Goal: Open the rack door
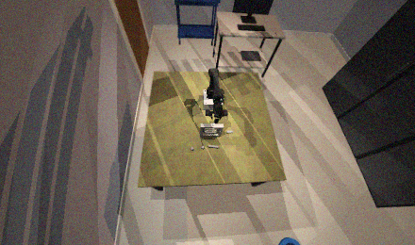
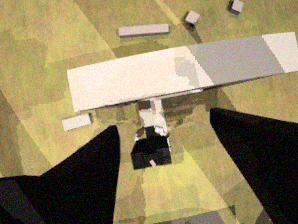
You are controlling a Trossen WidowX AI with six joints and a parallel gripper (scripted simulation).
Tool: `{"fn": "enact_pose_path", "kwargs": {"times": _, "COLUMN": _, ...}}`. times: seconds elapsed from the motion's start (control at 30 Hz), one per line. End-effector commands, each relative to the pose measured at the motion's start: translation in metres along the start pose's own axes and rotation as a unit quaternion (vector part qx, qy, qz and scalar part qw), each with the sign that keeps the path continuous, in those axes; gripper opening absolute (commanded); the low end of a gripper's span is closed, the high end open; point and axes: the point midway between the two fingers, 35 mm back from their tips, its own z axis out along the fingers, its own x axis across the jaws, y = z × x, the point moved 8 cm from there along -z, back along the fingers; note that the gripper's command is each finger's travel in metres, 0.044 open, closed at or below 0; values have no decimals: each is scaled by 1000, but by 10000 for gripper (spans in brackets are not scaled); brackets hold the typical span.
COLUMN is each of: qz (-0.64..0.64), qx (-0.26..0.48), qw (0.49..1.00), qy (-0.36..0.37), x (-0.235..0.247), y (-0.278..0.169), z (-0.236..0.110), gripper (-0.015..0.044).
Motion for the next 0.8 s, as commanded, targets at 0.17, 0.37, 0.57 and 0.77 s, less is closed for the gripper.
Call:
{"fn": "enact_pose_path", "kwargs": {"times": 0.17, "qz": -8, "qx": 127, "qw": 992, "qy": -14, "x": 14, "y": -1, "z": 12, "gripper": 289}}
{"fn": "enact_pose_path", "kwargs": {"times": 0.37, "qz": -12, "qx": 177, "qw": 984, "qy": -20, "x": 19, "y": -2, "z": 16, "gripper": 289}}
{"fn": "enact_pose_path", "kwargs": {"times": 0.57, "qz": -12, "qx": 177, "qw": 984, "qy": -20, "x": 19, "y": -4, "z": 21, "gripper": 289}}
{"fn": "enact_pose_path", "kwargs": {"times": 0.77, "qz": -12, "qx": 177, "qw": 984, "qy": -20, "x": 19, "y": -6, "z": 31, "gripper": 289}}
